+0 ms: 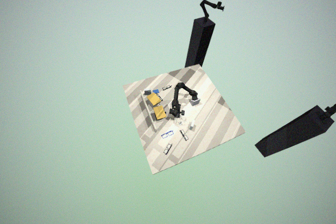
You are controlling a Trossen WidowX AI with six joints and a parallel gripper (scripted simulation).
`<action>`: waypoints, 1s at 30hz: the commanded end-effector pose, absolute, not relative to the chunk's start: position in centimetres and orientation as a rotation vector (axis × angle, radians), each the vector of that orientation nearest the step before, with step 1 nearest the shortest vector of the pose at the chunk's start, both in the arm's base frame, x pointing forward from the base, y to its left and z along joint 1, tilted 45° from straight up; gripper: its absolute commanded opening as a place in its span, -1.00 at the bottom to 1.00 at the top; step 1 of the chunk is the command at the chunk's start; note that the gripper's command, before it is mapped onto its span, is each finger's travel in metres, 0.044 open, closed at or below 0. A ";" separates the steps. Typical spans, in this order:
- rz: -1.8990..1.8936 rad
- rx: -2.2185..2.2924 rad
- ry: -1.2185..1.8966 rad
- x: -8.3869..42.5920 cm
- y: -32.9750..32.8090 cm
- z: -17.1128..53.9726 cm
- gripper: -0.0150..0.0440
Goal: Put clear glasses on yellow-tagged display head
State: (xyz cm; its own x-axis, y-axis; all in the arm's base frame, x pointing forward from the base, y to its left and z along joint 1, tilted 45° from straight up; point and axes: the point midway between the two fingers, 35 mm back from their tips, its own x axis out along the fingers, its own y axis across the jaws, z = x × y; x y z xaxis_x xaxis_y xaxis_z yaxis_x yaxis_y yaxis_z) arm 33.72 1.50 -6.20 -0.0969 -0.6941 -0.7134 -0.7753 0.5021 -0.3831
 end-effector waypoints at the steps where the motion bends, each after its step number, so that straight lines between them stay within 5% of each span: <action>1: 0.109 -1.231 1.819 33.7 1.3 -5.7 -0.49; 30: 0.109 -1.232 1.820 33.2 0.5 -4.9 -0.49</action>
